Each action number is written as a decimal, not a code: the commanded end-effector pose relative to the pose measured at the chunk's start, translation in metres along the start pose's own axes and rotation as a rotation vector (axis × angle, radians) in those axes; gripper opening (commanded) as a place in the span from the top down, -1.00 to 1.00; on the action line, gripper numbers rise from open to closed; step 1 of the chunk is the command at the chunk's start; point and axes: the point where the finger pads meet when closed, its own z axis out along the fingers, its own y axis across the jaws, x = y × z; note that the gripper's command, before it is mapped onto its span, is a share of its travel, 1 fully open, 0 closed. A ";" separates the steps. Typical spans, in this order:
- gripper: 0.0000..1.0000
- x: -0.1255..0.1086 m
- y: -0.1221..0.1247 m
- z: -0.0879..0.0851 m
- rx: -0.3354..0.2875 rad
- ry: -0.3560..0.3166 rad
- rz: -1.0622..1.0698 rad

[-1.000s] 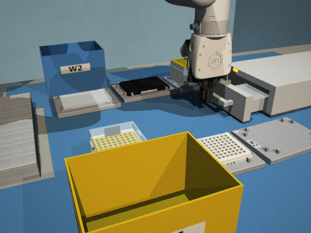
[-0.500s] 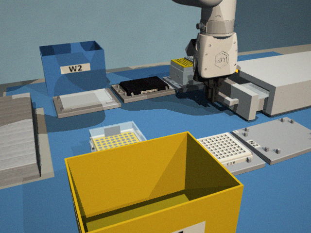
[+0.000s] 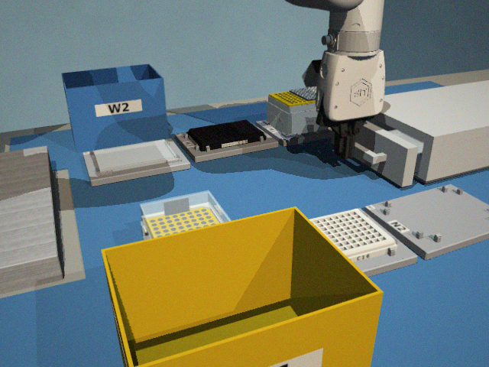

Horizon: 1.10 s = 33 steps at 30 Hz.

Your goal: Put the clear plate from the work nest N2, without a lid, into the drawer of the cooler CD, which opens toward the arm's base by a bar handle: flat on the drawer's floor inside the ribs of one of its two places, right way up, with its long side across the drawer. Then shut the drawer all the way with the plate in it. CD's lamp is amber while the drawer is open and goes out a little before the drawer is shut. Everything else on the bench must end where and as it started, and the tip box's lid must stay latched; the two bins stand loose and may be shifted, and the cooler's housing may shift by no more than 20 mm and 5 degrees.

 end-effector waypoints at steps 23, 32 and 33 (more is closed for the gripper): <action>1.00 0.000 0.032 -0.003 -0.005 0.000 0.000; 1.00 0.000 0.032 -0.003 -0.005 0.000 0.000; 1.00 0.000 0.032 -0.003 -0.005 0.000 0.000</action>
